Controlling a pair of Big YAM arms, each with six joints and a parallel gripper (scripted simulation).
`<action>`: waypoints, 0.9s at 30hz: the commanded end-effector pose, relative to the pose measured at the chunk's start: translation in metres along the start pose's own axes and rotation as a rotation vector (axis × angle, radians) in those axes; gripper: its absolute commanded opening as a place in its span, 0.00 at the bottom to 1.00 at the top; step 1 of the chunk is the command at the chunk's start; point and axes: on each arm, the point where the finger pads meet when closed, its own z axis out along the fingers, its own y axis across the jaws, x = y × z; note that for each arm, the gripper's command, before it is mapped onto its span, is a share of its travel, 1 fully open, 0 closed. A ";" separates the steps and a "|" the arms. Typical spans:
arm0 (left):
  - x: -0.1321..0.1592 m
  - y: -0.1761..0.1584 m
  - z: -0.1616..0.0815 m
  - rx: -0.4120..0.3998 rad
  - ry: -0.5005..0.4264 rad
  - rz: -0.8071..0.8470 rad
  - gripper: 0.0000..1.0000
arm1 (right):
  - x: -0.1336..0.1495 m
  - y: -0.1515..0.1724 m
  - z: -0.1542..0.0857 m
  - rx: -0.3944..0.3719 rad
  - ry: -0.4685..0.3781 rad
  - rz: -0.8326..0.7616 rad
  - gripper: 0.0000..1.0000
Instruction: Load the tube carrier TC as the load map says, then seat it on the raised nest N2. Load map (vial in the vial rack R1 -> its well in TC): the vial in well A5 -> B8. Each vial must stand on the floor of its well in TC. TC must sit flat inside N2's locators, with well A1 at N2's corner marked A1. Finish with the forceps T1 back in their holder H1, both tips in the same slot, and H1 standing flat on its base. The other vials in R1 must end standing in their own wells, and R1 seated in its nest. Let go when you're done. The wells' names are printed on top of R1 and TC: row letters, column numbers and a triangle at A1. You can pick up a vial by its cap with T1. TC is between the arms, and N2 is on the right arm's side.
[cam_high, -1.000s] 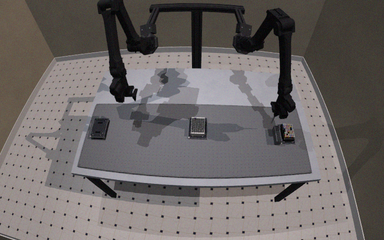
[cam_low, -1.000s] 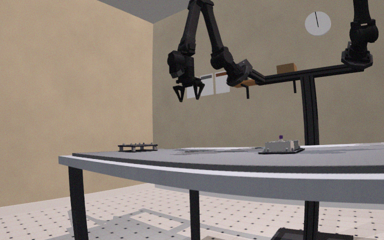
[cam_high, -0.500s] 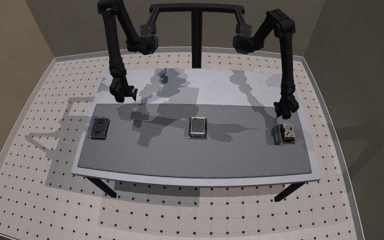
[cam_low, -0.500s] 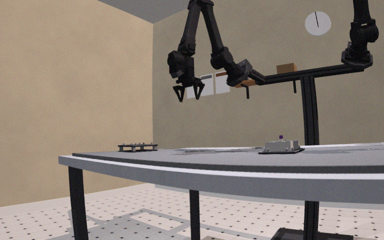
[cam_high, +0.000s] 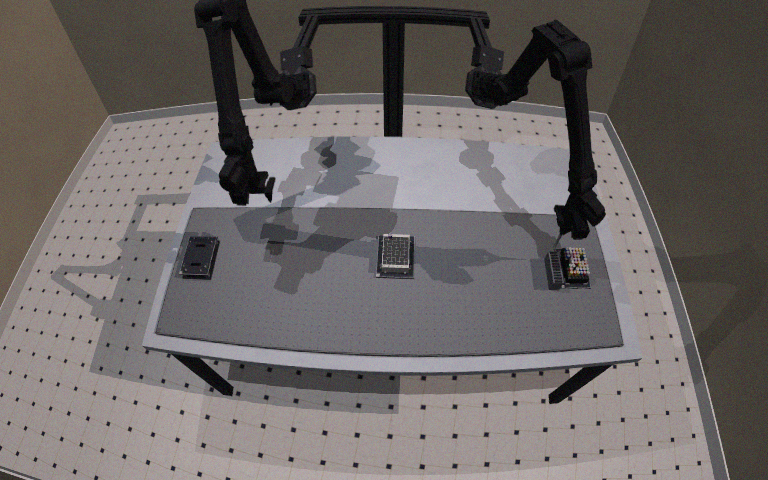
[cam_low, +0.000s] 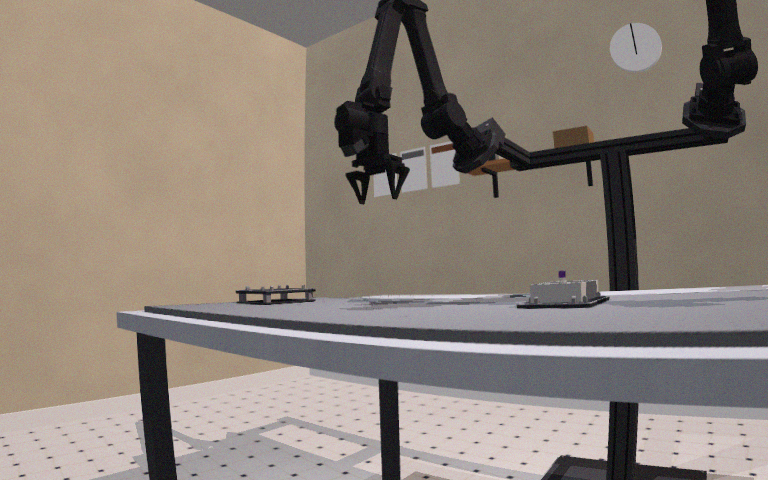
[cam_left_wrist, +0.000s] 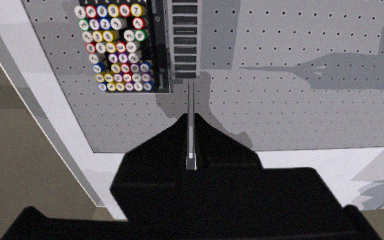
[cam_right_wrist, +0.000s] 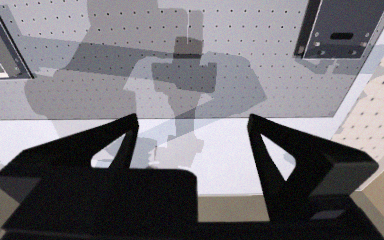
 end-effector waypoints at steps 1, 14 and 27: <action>-0.006 0.017 0.001 -0.012 0.000 0.011 0.07 | -0.008 -0.001 -0.003 0.001 -0.017 -0.013 1.00; -0.010 0.013 -0.003 -0.013 -0.017 0.012 0.07 | -0.008 -0.001 -0.003 0.001 -0.017 -0.013 1.00; -0.010 0.012 -0.003 -0.013 -0.016 0.012 0.07 | -0.008 -0.001 -0.003 0.001 -0.017 -0.013 1.00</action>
